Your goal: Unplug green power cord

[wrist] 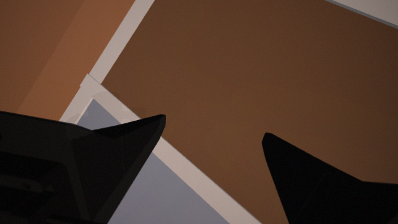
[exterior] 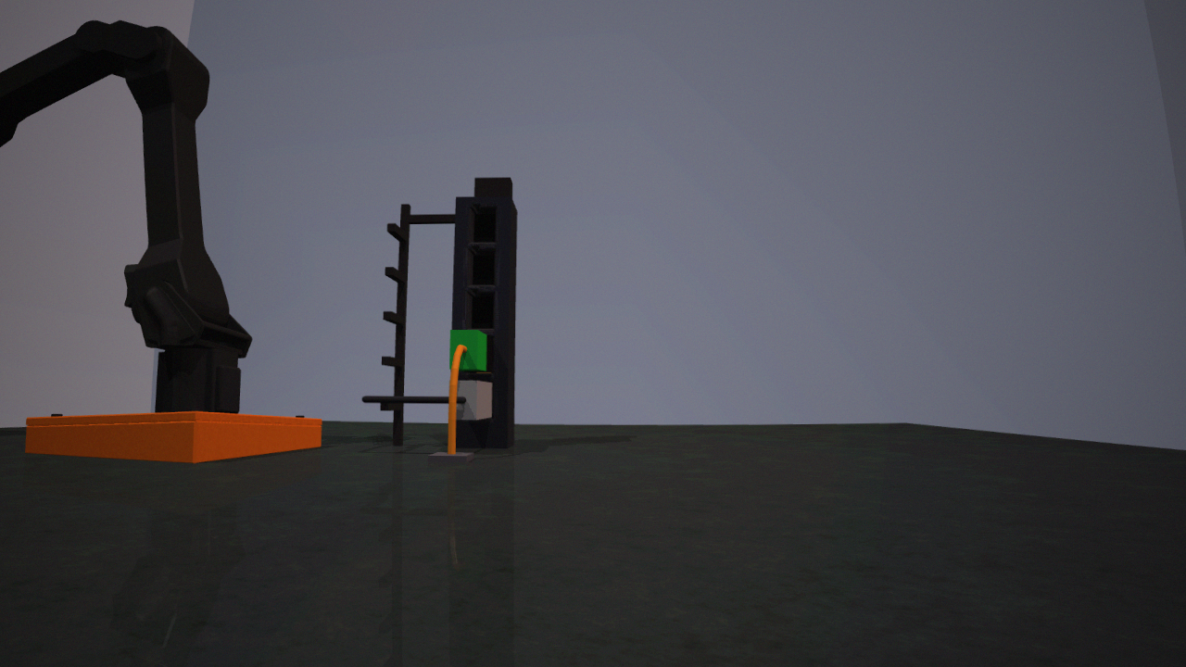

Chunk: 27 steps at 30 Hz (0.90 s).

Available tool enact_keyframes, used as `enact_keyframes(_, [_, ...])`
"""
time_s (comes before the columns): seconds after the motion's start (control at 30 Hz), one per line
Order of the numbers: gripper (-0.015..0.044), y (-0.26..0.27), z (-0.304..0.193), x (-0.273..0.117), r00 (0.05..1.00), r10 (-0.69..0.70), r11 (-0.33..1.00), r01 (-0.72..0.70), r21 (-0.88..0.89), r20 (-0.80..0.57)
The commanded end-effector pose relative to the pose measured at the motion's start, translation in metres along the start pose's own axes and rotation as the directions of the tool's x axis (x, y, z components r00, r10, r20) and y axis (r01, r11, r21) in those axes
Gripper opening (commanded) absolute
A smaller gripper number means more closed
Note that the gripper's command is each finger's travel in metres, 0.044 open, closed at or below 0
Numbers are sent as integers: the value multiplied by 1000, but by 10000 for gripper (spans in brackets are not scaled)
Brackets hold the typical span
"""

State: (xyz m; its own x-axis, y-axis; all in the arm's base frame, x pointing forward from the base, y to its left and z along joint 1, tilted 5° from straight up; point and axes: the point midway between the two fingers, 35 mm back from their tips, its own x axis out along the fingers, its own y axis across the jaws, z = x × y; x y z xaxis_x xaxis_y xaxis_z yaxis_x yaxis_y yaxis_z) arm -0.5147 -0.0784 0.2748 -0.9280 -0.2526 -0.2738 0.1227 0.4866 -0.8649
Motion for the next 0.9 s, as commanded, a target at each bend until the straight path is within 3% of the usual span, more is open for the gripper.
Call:
enact_keyframes(0.0, [374,-1,3,0,1000,0,1000,0,5,6])
enact_keyframes(0.27, [164,-37,132,-12,964,4,973,-65,220,266])
enact_keyframes(0.63, [160,-55,283,-72,837,60,910,-270,315,544])
enact_keyframes(0.87, [160,-46,379,-144,694,159,859,-448,248,702])
